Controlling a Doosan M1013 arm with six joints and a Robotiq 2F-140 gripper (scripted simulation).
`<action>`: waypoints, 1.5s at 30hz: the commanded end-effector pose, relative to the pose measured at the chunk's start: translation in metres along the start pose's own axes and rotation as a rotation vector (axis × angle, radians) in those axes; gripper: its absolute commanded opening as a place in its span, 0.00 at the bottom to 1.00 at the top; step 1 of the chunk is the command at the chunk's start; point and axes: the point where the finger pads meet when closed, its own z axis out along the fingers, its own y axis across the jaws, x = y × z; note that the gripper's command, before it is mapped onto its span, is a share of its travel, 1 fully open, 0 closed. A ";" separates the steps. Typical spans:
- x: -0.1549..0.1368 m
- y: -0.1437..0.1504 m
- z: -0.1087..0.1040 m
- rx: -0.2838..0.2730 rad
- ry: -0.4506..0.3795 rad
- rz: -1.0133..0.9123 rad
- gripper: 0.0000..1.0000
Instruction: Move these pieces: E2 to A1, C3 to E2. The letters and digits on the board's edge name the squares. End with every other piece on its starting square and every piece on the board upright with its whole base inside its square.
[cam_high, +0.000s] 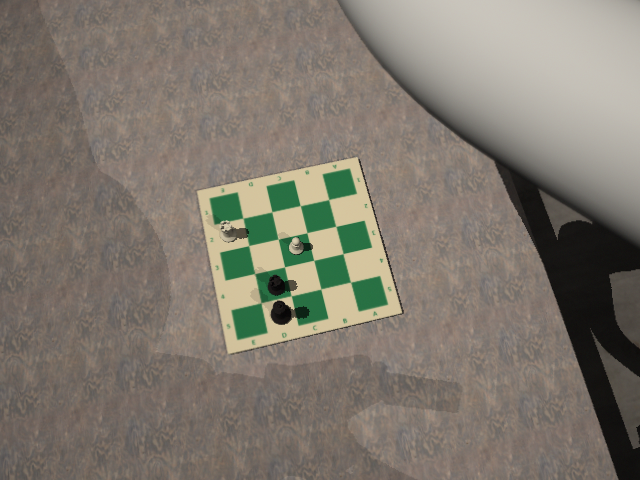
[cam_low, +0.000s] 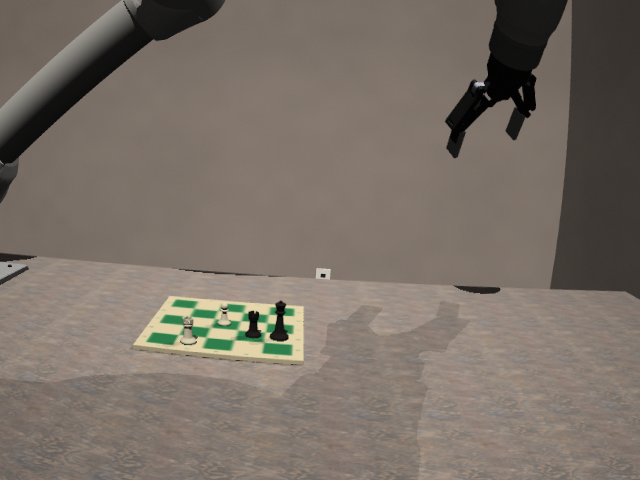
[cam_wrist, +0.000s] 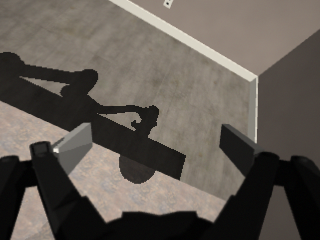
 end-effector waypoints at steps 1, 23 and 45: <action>0.000 0.000 0.000 0.000 0.000 0.000 1.00; -0.065 -0.051 -0.026 0.019 0.009 0.055 1.00; -0.247 -0.328 -0.121 0.047 0.143 0.297 1.00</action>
